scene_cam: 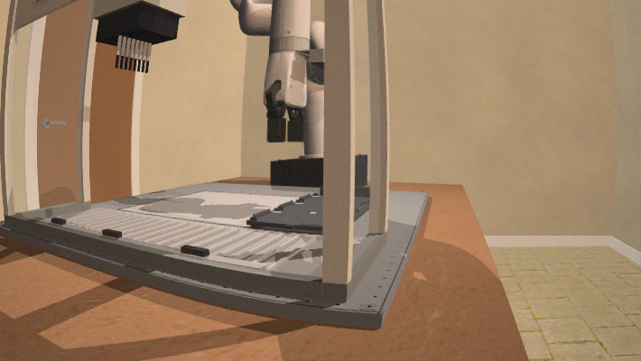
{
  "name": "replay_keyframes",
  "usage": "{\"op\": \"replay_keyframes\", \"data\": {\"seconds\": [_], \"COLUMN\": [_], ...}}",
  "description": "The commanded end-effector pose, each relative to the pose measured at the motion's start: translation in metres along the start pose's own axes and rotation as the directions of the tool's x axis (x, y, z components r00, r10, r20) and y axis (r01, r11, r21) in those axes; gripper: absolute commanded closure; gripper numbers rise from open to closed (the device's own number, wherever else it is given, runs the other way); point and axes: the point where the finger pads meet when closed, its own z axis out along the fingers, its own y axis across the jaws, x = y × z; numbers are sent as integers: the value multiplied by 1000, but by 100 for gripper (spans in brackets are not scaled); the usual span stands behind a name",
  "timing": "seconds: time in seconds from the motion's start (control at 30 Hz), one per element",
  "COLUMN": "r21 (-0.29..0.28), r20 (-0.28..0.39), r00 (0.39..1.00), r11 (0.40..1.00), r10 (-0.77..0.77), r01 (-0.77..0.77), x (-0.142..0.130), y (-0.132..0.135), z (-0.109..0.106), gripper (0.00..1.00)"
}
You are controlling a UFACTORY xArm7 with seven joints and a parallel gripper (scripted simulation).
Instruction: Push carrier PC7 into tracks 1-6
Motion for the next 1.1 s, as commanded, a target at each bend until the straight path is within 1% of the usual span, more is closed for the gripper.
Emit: {"op": "replay_keyframes", "data": {"seconds": [0.0, 0.13, 0.2, 0.7, 0.77, 1.07], "r21": [-4, -4, -4, -4, -4, -4], "r20": [0, 0, 0, 0, 0, -1], "r00": [1000, 1000, 1000, 1000, 1000, 1000], "r11": [1000, 1000, 1000, 1000, 1000, 1000], "r10": [1, 1, 1, 1, 1, 1], "r01": [-1, -1, -1, -1, -1, -1], "x": [28, 48, 48, 123, 123, 169], "y": [2, 2, 2, 2, 2, 2], "z": [-2, -2, -2, -2, -2, -2], "gripper": [0, 0, 0, 0, 0, 0]}}
